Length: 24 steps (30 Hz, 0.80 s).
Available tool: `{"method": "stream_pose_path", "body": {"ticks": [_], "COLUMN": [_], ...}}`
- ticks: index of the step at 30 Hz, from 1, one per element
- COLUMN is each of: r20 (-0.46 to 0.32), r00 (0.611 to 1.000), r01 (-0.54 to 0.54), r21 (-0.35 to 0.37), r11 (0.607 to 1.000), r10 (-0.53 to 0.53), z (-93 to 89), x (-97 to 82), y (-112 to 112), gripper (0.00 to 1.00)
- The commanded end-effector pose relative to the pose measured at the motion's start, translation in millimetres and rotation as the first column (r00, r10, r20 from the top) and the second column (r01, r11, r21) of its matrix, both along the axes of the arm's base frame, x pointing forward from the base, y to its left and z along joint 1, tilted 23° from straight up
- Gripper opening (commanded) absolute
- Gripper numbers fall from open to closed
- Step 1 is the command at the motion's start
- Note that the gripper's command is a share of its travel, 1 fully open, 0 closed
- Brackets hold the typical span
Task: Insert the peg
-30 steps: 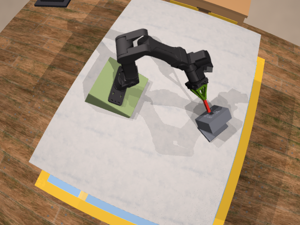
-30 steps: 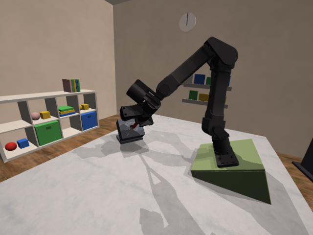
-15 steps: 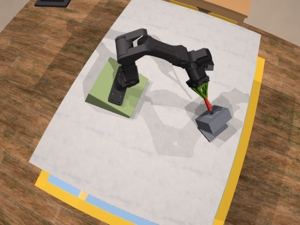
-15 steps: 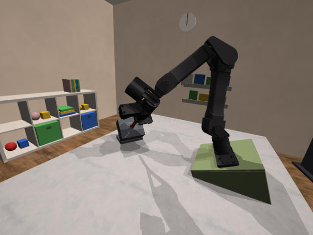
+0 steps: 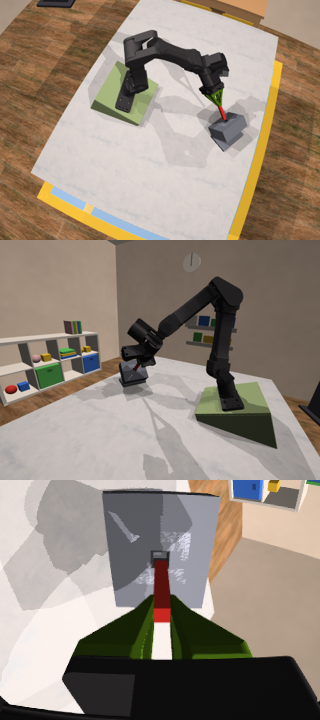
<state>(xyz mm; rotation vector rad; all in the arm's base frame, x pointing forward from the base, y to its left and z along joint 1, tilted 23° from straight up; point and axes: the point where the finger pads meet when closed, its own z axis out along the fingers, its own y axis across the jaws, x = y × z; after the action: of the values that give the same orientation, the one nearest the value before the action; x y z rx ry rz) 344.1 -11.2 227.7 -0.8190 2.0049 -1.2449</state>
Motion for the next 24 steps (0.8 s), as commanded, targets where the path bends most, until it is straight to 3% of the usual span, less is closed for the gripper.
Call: {"method": "stream_pose_path", "body": {"ticks": [1, 24], "r20": [0.034, 0.034], "r00": [0.999, 0.999], "r01": [0.002, 0.002], "r21": [0.014, 0.014], "r11": [1.0, 1.0], "r10": [-0.002, -0.002], "z": [15.4, 5.7], "x": [8.1, -0.2], "y": [1.2, 3.0], "gripper": [0.0, 0.0]}}
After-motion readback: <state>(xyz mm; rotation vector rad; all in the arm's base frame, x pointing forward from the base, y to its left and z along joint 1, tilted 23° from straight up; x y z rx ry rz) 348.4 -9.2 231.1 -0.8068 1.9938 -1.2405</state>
